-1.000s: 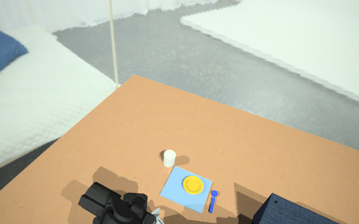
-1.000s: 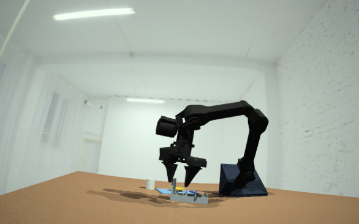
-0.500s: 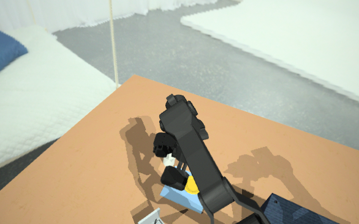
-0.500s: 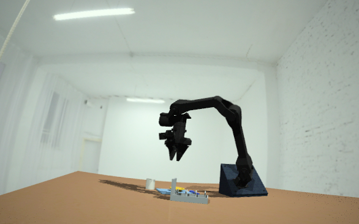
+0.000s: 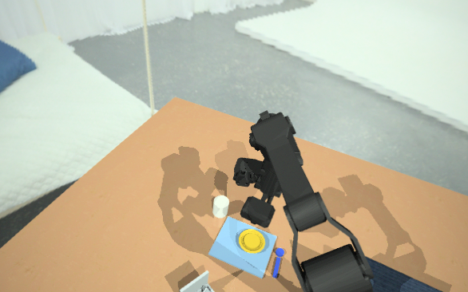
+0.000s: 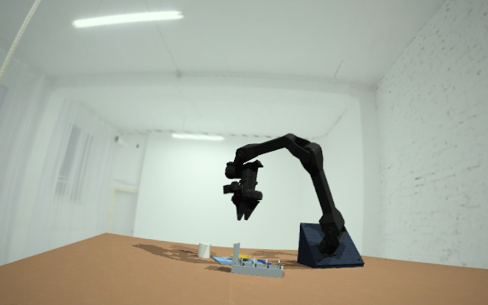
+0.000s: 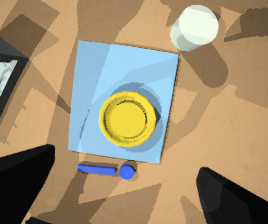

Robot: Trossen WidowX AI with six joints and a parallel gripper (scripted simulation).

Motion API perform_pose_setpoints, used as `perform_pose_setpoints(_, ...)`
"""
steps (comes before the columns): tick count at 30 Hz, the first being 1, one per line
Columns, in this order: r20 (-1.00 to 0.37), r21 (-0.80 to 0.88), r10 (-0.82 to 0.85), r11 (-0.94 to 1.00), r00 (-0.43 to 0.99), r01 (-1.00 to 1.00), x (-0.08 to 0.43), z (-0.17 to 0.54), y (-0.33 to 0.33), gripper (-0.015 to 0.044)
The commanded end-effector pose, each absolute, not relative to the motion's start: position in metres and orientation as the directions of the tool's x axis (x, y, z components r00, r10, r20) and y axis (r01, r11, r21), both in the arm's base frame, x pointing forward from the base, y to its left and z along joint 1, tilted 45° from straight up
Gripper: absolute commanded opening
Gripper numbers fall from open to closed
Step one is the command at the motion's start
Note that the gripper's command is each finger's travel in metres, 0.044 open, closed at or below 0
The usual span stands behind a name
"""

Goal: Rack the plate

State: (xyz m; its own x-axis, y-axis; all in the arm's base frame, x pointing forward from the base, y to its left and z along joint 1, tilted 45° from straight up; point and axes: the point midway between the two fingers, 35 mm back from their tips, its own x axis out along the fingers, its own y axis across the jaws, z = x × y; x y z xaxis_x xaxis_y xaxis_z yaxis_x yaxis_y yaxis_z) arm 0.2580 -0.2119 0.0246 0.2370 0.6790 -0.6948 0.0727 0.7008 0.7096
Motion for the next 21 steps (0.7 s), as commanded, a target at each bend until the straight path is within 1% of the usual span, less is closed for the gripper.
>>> perform_pose_setpoints(1, -0.708, 0.703, 0.684, 0.705, 0.176, 0.09, 0.268, -0.016, -0.172, 0.04)
perform_pose_setpoints(4, -0.719, 0.694, 0.677, 0.714, 0.159, 0.096, 0.271, -0.032, -0.155, 0.04)
perform_pose_setpoints(21, -0.719, 0.694, 0.677, 0.714, 0.159, 0.096, 0.275, -0.043, -0.142, 0.04)
